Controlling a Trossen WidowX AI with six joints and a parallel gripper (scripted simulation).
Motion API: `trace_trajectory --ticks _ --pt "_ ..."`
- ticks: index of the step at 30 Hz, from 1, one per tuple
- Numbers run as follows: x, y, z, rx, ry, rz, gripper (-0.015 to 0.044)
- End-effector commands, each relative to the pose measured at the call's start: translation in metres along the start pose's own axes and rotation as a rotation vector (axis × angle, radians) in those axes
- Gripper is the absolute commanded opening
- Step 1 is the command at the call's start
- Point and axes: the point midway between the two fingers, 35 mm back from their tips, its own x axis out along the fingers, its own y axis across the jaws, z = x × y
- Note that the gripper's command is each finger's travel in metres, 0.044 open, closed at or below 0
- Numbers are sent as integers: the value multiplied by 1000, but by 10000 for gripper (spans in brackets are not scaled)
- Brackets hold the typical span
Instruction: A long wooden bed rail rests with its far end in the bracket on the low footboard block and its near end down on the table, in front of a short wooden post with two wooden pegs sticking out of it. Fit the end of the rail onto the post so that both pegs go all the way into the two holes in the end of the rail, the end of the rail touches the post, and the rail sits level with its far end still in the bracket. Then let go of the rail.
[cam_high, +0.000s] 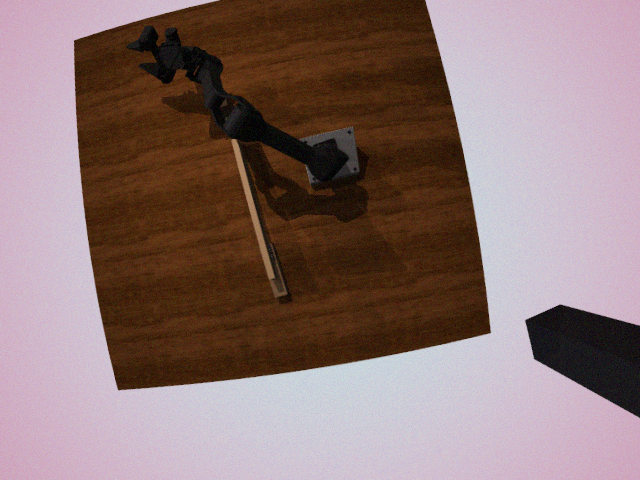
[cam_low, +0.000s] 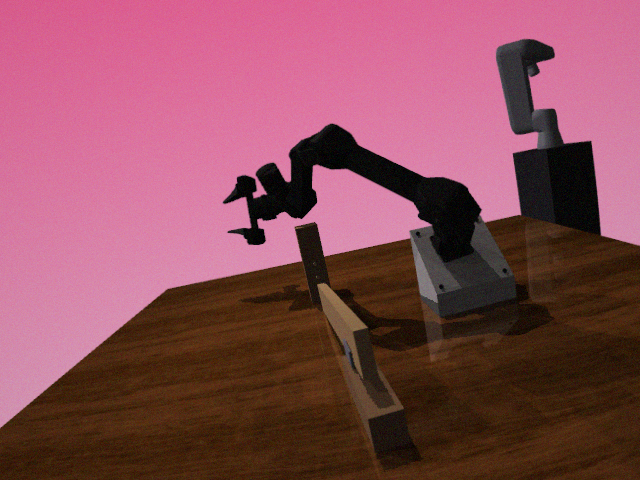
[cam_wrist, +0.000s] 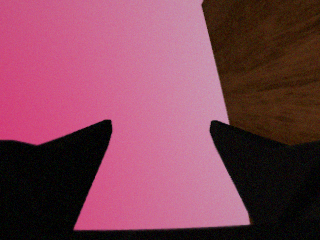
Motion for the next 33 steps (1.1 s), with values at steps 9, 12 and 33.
trace_trajectory --ticks 9,12,33 --pt "-5 -28 -23 -576 -42 -219 440" --pt "-11 -42 -35 -822 -13 -326 440" --pt "-82 -116 -99 -1916 563 -746 440"
